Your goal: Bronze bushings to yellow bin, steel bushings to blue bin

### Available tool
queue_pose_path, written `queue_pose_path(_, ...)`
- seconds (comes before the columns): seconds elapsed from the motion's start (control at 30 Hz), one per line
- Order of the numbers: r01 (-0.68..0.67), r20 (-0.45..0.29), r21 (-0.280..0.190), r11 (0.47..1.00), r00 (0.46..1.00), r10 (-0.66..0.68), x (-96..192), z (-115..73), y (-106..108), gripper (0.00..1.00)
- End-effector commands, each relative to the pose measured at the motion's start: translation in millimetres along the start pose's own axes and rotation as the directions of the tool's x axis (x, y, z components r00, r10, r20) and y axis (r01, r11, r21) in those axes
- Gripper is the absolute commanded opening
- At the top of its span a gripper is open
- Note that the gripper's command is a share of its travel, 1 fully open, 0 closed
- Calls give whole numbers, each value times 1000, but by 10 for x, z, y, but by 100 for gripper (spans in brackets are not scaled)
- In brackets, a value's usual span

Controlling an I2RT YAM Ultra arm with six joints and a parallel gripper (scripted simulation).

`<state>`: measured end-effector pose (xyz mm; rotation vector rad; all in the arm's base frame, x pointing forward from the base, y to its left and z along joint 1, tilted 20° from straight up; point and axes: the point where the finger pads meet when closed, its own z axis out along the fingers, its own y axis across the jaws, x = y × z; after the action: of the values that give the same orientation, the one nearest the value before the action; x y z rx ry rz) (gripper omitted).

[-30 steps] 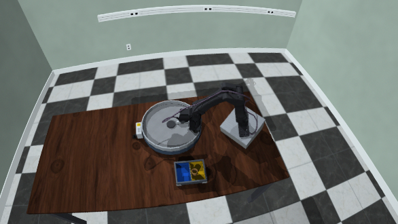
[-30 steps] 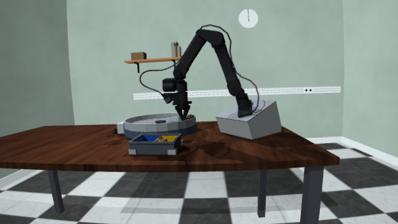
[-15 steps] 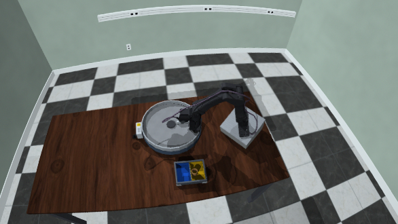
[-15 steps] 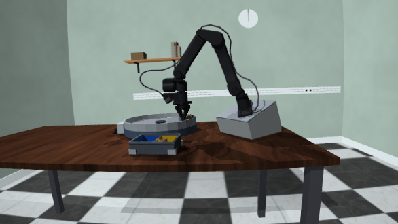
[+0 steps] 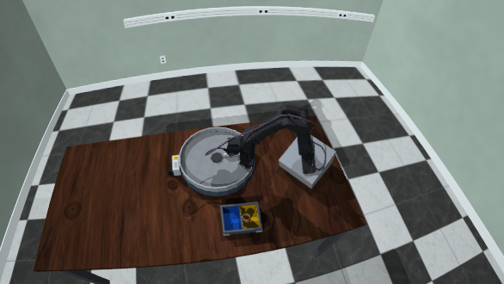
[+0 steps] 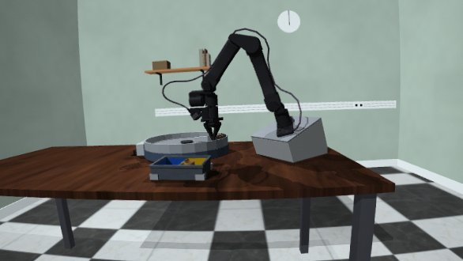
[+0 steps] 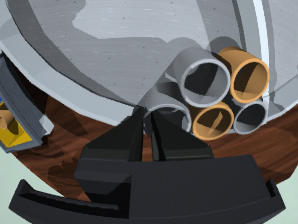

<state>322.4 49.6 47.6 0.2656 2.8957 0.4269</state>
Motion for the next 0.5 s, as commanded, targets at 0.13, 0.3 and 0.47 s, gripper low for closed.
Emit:
queue_pose_path(0.13, -1, 45, 17, 1000, 999, 0, -100, -478, -32, 0)
queue_pose_path(0.3, 0, 44, 10, 1000, 999, 0, -86, -697, -16, 0)
queue_pose_path(0.47, 0, 43, 5, 1000, 999, 0, -81, -776, -7, 0)
